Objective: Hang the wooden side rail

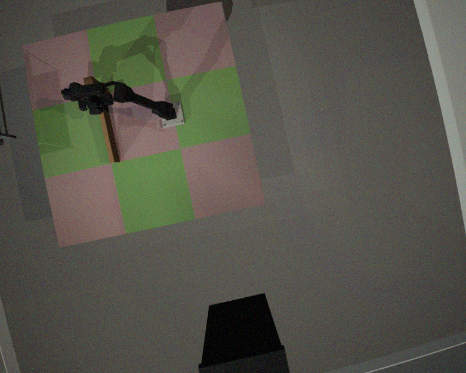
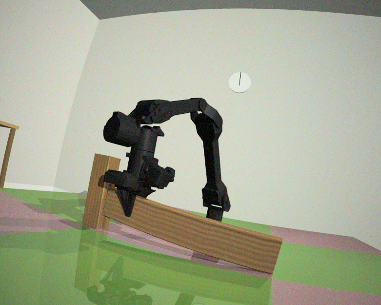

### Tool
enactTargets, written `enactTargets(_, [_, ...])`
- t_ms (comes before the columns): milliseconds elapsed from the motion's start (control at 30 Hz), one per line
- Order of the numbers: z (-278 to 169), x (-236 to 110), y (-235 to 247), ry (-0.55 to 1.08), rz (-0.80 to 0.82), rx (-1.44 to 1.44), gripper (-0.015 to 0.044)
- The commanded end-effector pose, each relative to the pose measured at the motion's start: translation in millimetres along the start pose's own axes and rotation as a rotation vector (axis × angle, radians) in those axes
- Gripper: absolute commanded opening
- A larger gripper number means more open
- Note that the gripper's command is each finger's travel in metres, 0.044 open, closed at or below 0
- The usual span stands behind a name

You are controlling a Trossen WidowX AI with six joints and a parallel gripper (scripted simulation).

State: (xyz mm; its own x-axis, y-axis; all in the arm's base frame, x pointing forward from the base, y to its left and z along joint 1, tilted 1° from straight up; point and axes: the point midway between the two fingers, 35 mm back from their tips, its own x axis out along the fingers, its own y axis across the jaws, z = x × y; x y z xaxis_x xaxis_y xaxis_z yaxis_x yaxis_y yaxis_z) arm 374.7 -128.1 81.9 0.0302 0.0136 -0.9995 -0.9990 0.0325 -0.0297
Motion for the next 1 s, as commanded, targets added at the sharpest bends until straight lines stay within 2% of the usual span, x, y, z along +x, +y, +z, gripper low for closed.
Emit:
enactTargets(0, [-1.4,-1.5,-1.9,0.005,-0.009,-0.001,0.0000])
enactTargets(967, [-1.4,3.4,-2.0,0.005,-0.009,-0.001,0.0000])
